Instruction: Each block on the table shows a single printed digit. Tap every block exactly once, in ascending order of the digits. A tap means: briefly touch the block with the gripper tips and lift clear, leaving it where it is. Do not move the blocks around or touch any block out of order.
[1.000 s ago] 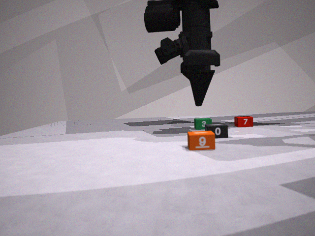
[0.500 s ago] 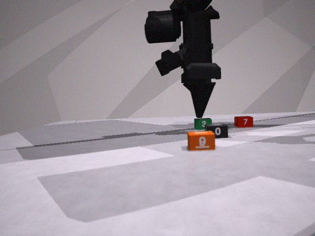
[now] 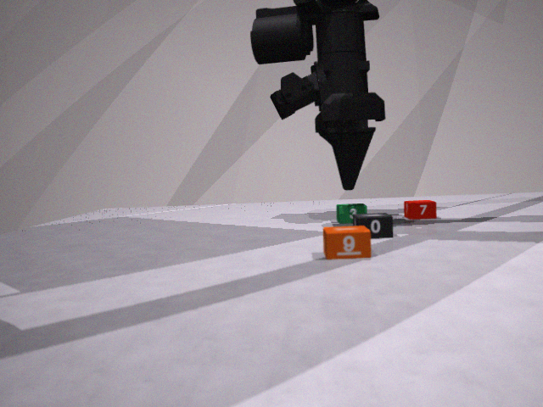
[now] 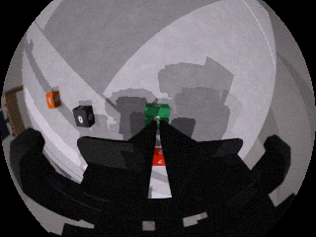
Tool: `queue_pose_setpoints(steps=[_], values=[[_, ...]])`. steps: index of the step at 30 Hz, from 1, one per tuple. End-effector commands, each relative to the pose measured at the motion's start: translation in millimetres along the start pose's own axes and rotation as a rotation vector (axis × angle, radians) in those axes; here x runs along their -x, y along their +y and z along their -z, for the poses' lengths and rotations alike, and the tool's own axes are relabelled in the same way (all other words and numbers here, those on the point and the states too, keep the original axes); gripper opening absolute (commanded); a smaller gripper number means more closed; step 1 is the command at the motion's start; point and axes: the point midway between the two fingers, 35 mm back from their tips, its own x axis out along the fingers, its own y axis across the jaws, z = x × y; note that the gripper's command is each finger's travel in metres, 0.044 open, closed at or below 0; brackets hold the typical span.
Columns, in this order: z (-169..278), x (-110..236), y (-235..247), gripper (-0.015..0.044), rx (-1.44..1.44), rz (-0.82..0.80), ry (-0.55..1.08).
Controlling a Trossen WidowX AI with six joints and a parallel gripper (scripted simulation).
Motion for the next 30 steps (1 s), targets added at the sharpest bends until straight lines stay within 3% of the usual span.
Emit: queue_pose_setpoints(steps=[1,9,14,21,28,30], values=[[-1.7,7.9,-0.5,0.002,0.002,0.002,-0.007],[-1.4,88.9,-0.4,0.002,0.002,0.002,-0.007],[6.0,89.7,-1.8,0.002,0.002,0.002,-0.006],[78.5,87.8,-8.6,0.002,0.002,0.003,0.001],[79.9,84.8,-8.7,0.002,0.002,0.003,0.001],[77.7,62.9,-9.6,0.002,0.002,0.003,0.001]])
